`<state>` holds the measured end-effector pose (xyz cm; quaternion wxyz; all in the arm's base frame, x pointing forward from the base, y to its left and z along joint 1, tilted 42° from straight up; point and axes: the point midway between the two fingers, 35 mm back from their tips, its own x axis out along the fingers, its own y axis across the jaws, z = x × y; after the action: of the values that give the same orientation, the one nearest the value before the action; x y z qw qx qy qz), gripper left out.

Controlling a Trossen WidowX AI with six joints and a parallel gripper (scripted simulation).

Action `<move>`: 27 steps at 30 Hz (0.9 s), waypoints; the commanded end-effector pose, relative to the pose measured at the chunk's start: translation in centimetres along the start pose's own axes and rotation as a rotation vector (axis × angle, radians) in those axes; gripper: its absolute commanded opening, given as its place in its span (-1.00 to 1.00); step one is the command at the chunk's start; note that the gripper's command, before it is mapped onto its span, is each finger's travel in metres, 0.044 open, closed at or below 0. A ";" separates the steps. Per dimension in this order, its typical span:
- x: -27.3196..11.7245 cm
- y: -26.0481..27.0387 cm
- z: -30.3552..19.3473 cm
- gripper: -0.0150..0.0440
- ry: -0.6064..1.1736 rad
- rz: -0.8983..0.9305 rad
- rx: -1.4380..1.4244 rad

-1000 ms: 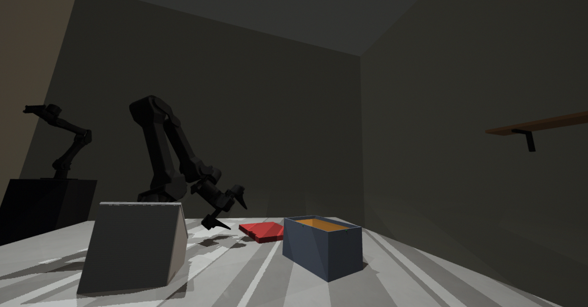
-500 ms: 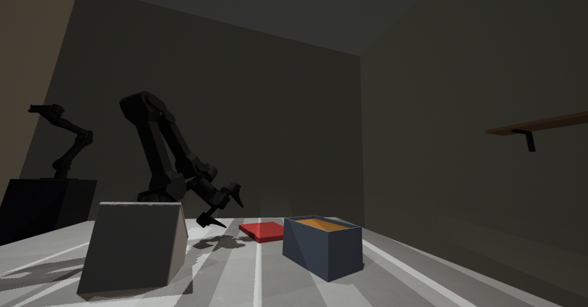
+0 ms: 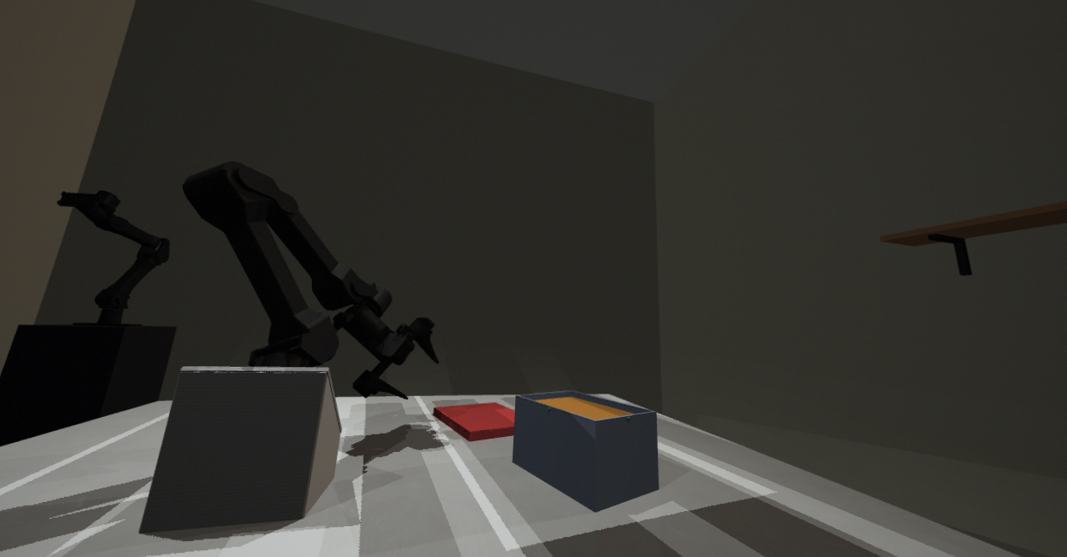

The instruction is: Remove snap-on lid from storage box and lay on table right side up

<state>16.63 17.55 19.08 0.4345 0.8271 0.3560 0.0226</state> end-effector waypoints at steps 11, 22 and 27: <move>-2.5 1.6 -0.2 1.00 0.006 0.004 -0.001; -3.5 2.1 -0.1 1.00 0.006 0.004 -0.002; -3.4 2.0 0.0 1.00 0.006 0.004 -0.002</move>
<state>15.17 14.68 21.66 0.4326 0.8286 0.3543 0.0259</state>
